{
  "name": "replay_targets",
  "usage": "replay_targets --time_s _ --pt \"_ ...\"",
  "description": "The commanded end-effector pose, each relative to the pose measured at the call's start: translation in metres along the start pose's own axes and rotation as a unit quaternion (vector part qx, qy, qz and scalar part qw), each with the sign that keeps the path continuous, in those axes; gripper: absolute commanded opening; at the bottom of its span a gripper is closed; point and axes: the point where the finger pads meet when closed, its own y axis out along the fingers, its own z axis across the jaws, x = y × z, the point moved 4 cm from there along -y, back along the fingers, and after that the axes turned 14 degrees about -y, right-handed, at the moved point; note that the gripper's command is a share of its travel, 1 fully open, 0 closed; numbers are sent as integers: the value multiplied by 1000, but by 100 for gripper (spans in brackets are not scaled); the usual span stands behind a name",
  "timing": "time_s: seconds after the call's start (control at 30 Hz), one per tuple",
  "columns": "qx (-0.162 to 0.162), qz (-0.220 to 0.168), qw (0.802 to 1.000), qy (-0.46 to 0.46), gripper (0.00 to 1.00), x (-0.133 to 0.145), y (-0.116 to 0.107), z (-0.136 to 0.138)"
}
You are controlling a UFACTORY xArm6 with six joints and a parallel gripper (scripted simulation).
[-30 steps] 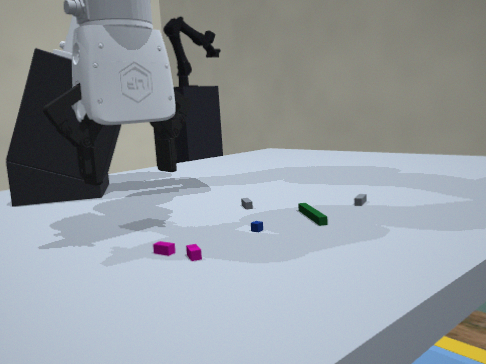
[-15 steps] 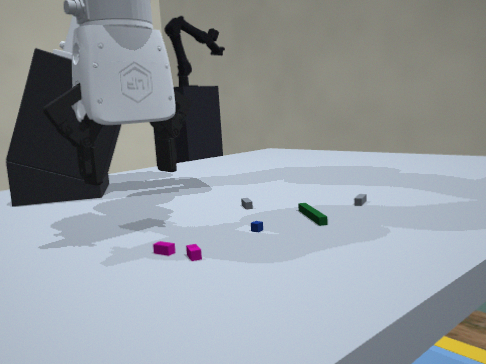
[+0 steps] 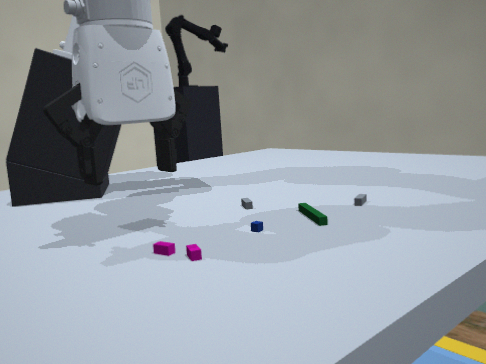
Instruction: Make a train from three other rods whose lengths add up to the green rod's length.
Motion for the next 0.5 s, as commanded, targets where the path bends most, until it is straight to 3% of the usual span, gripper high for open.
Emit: replay_targets --time_s 0.0,0.47 --pt "-1 -1 1000 0 100 1 -1 -1" --pt "-1 -1 999 -36 100 5 -1 1"
